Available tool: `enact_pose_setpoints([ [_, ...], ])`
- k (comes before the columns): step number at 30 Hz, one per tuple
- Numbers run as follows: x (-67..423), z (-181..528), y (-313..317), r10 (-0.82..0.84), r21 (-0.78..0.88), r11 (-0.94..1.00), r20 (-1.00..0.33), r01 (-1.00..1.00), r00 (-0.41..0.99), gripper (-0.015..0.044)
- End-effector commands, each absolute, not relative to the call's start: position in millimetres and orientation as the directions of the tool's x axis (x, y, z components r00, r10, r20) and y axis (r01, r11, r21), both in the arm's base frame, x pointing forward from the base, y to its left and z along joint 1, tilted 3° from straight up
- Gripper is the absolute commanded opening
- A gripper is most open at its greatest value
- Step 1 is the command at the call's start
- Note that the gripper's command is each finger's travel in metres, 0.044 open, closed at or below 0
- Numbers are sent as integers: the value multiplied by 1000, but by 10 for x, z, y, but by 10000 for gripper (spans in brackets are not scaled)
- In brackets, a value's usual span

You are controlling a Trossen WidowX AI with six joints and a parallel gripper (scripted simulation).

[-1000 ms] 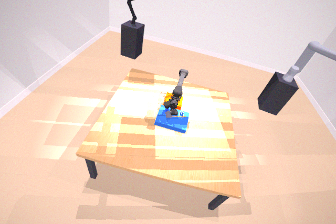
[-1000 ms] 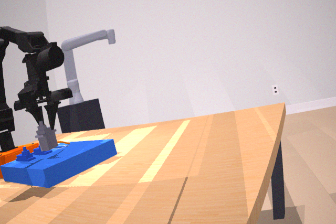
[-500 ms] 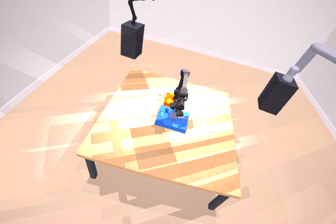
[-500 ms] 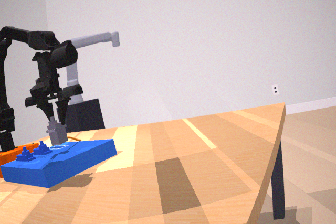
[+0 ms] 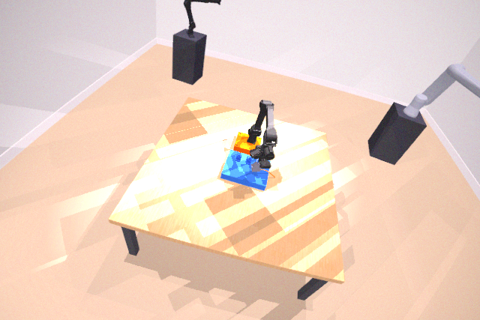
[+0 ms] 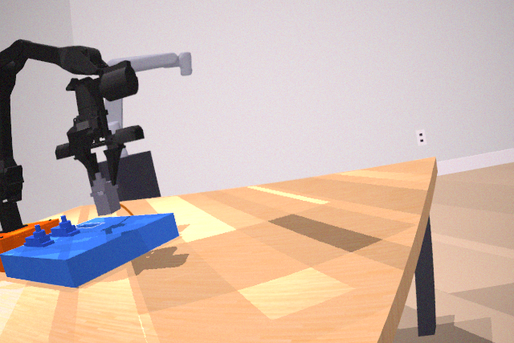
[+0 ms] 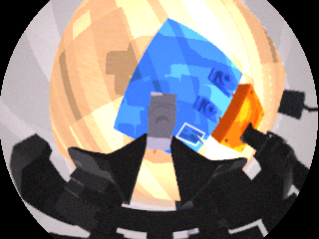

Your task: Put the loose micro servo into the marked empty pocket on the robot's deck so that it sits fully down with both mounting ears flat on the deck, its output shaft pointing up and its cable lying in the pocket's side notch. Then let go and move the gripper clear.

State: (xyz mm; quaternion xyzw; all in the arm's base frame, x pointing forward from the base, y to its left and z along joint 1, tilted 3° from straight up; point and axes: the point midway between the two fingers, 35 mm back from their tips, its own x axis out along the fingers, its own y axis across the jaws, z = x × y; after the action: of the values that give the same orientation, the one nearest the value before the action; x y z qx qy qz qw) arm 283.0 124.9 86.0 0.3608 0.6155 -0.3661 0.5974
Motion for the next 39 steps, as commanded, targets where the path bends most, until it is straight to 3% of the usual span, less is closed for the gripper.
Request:
enact_pose_setpoints([
  [1,2830,856,1260,8,-20,552,-1000,834,-29,0],
  [20,2830,856,1261,8,-2,946,-1000,325,-29,0],
  [31,2830,856,1261,8,10,999,-1000,-42,-29,0],
  [39,2789,857,1257,8,10,998,-1000,-65,-29,0],
])
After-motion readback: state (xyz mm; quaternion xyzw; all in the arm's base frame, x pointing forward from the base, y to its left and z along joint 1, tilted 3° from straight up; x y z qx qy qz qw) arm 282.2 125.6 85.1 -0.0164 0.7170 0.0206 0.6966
